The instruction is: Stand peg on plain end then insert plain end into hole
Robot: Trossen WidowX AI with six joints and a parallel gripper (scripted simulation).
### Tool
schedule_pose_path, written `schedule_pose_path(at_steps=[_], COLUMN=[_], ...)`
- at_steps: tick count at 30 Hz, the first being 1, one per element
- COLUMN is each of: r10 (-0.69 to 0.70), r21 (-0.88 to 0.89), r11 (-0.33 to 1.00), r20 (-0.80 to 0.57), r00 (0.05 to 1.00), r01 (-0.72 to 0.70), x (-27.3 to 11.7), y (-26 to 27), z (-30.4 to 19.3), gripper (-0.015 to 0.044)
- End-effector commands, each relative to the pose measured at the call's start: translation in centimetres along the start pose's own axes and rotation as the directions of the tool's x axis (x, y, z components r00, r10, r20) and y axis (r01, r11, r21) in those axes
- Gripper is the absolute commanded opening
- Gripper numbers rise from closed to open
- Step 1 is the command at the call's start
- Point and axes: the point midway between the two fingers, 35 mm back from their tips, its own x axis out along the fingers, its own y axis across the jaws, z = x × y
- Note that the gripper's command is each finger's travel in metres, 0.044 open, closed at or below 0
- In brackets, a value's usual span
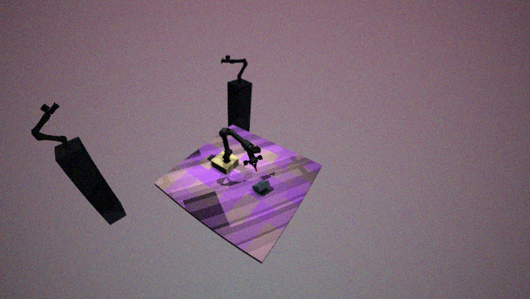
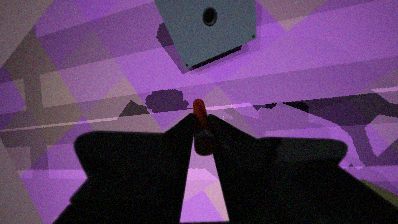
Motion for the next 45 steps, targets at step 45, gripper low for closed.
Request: schedule_pose_path(at_steps=[45], r10=[0.043], r21=[0.273], r11=[0.956], r20=[0.249], r00=[0.968], r01=[-0.112], x=[1.9], y=[-1.4], z=[7.0], gripper=[0.0])
